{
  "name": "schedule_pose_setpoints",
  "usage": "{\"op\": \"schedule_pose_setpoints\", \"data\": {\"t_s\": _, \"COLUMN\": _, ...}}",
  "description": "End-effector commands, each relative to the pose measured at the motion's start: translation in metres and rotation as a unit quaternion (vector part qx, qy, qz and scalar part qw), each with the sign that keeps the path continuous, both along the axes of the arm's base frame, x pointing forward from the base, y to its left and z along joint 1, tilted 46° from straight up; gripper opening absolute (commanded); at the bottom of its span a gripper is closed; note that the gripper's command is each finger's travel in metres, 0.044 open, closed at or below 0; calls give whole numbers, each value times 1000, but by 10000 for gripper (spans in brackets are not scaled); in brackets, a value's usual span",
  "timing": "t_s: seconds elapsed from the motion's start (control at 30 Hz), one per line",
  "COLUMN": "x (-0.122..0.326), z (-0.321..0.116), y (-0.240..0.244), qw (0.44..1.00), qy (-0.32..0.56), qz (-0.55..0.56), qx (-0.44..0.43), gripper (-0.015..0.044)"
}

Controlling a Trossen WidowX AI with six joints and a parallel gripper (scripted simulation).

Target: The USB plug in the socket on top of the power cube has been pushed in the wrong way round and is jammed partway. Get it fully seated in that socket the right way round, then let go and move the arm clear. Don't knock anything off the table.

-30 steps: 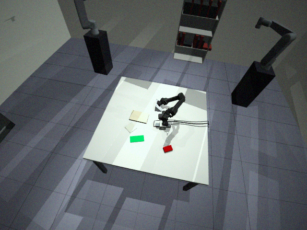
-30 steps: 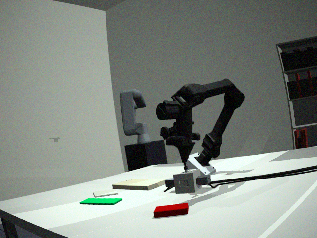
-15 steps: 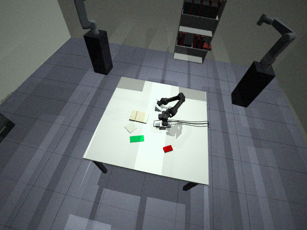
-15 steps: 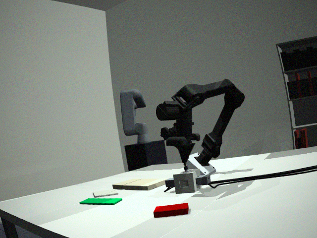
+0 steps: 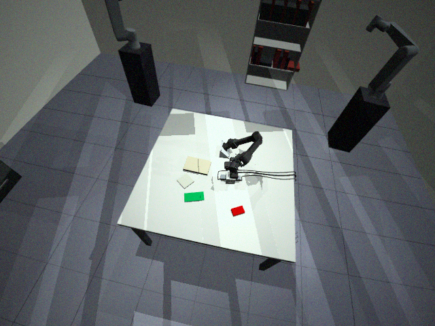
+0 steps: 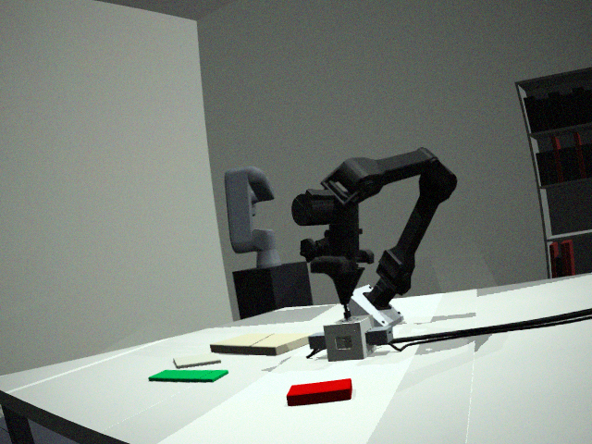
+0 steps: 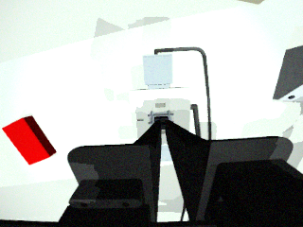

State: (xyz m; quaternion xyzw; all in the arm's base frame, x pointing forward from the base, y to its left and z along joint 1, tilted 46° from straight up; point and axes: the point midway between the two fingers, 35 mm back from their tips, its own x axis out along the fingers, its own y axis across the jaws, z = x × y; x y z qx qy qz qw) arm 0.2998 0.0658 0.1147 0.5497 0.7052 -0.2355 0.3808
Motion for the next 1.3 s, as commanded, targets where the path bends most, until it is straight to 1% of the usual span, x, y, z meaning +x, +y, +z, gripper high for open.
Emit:
{"op": "schedule_pose_setpoints", "data": {"t_s": 0.0, "x": 0, "z": -1, "y": 1, "qw": 1000, "qy": 2, "qz": -2, "qx": 1, "gripper": 0}}
{"op": "schedule_pose_setpoints", "data": {"t_s": 1.27, "x": -1, "z": -4, "y": 4, "qw": 1000, "qy": 2, "qz": -2, "qx": 1, "gripper": 0}}
